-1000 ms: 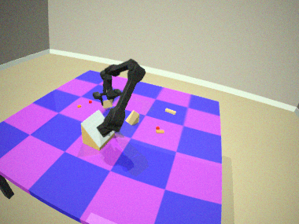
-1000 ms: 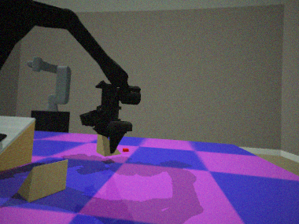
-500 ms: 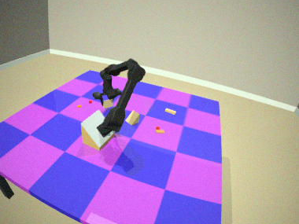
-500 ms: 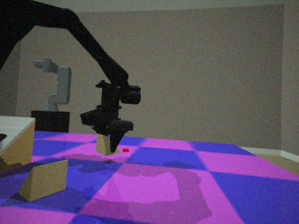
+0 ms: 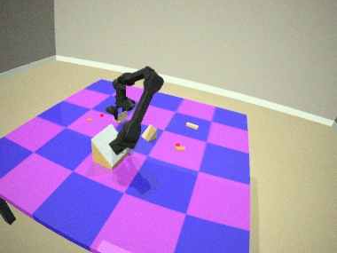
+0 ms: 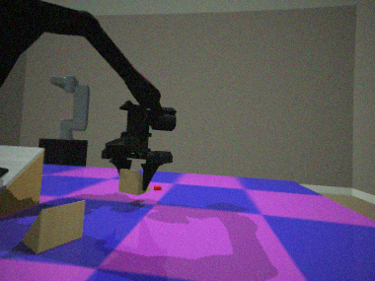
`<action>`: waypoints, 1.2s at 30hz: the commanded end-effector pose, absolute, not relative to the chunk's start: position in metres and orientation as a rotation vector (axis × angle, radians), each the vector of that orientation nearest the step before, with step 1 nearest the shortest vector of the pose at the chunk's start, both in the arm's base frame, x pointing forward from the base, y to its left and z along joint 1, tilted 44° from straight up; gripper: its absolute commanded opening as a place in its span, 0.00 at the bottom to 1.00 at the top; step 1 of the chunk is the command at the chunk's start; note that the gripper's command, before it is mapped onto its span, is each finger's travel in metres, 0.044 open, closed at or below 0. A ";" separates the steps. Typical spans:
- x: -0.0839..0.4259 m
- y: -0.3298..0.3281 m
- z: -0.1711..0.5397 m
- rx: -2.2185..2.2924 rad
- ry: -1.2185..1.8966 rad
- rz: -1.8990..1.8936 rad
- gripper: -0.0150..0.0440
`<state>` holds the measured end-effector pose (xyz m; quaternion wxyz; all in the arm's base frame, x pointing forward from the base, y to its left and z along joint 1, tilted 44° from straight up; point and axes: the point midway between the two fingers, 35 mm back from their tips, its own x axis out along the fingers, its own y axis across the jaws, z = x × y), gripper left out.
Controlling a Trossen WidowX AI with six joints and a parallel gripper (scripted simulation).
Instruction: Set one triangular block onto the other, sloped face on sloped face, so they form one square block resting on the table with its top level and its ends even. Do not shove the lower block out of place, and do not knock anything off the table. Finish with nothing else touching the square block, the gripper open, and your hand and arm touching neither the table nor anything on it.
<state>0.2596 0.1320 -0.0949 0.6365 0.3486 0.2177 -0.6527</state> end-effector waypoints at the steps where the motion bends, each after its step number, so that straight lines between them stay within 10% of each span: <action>1: 0.258 0.132 -0.095 0.697 0.586 -1.446 0.25; 36: 0.258 0.123 -0.104 0.260 0.934 -1.202 0.25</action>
